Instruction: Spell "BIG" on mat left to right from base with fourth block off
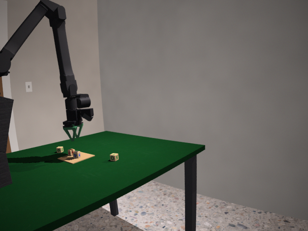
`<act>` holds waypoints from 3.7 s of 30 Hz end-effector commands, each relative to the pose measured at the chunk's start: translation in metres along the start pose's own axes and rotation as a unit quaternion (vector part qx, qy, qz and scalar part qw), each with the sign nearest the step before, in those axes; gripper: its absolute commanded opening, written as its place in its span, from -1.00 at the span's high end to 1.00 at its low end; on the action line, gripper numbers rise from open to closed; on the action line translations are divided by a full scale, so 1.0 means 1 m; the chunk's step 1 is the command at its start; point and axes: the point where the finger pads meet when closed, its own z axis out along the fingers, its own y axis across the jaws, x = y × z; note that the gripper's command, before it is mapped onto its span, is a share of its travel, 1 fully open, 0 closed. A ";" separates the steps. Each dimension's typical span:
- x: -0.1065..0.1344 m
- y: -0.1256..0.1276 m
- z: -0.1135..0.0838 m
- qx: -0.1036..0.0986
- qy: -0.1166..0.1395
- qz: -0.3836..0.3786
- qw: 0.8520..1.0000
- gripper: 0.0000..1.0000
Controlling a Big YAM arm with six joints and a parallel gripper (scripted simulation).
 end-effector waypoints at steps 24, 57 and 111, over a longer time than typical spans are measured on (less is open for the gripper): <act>-0.003 -0.002 0.005 0.007 0.000 0.029 1.000 -0.24; 0.001 0.005 0.035 -0.001 -0.003 0.035 0.999 -0.24; 0.002 0.002 0.058 0.001 -0.002 0.035 0.999 -0.24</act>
